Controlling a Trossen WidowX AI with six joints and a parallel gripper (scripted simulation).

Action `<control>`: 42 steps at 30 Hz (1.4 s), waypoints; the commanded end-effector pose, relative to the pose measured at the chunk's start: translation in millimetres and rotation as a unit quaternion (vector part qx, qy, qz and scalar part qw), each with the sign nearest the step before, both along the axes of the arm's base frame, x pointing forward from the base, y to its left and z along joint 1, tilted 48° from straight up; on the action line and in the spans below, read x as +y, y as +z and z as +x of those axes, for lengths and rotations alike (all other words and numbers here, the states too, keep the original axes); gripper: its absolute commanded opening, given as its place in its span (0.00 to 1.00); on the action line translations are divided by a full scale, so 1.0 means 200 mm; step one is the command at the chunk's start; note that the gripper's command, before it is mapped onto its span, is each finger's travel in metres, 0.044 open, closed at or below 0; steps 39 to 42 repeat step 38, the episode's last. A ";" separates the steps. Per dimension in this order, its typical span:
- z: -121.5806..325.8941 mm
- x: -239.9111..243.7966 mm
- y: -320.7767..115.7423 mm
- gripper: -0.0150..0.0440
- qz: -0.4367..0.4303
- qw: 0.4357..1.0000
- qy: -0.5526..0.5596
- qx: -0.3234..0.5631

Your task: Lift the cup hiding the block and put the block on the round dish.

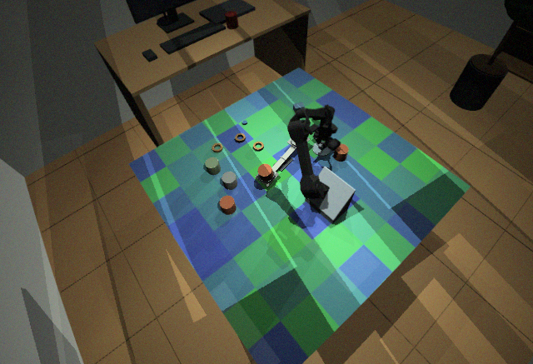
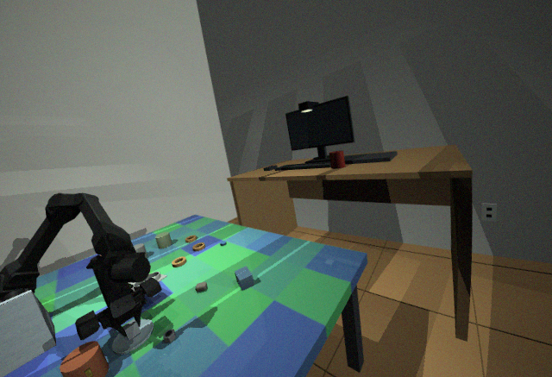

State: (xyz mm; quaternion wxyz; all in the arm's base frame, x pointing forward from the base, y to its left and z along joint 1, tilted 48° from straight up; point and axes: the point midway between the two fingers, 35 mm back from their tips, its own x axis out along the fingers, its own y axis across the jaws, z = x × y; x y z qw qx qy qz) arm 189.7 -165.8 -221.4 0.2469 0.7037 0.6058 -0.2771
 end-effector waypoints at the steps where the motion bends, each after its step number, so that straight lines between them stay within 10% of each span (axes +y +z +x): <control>1: 0.00 0.00 0.00 0.43 -0.001 1.000 0.001 -0.001; 14: 0.02 -0.02 0.01 1.00 -0.010 1.000 -0.003 -0.004; 42: -0.08 -0.36 0.35 1.00 0.002 1.000 -0.008 0.003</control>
